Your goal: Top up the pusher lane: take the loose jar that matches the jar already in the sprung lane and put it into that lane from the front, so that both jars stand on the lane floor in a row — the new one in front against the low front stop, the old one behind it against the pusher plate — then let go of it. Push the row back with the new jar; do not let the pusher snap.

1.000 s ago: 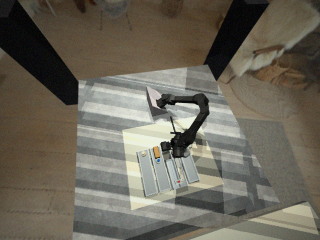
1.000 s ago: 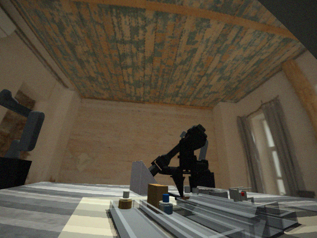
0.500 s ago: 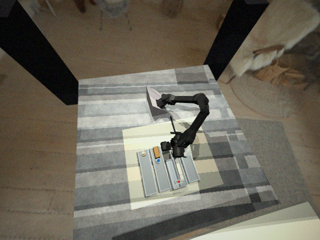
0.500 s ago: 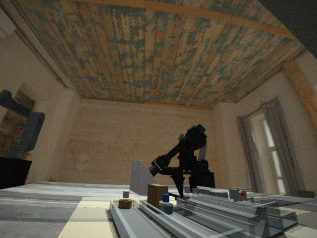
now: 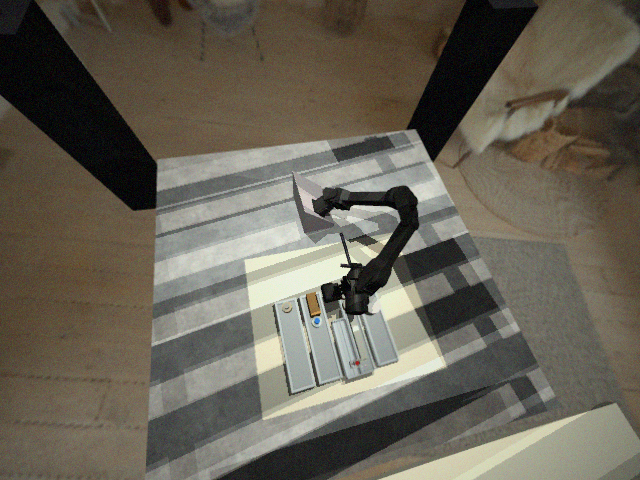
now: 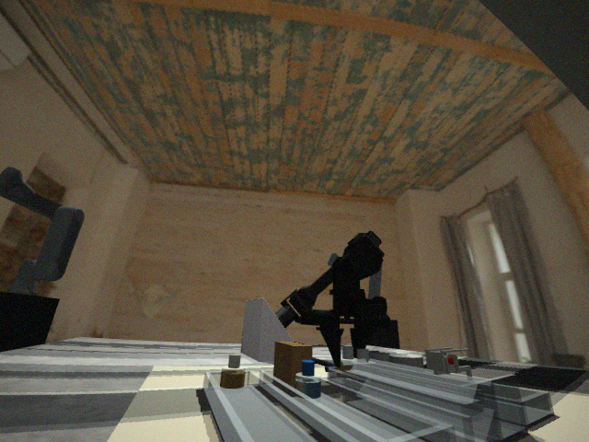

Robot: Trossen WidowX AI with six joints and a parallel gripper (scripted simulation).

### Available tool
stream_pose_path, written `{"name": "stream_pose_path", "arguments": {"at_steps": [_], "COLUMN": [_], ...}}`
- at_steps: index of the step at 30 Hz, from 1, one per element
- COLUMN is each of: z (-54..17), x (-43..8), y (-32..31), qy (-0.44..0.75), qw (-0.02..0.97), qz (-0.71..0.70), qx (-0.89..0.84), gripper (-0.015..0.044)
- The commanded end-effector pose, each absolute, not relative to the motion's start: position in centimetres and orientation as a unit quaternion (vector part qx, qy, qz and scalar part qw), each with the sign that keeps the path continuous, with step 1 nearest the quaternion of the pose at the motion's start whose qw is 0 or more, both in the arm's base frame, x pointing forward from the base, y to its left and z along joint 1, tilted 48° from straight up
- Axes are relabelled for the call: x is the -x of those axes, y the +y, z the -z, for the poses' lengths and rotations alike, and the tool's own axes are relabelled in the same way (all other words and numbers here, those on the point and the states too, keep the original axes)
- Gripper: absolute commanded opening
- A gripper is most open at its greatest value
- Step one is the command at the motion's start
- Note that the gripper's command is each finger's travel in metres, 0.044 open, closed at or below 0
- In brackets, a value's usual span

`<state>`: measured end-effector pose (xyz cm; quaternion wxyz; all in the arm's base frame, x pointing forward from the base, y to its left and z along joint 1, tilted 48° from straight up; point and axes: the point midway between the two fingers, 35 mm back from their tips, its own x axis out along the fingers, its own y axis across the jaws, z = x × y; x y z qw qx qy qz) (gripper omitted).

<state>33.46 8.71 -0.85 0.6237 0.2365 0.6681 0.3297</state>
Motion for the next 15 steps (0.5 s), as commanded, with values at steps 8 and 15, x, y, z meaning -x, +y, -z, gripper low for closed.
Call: {"name": "stream_pose_path", "arguments": {"at_steps": [8,15], "z": [0.73,0.73], "x": [-33.43,-33.32], "y": [8.88,8.86], "qy": [0.663,0.663], "qw": [0.625,0.625], "qz": [-0.335,-0.335], "qx": [-0.238,-0.239], "gripper": [0.0,0.0]}}
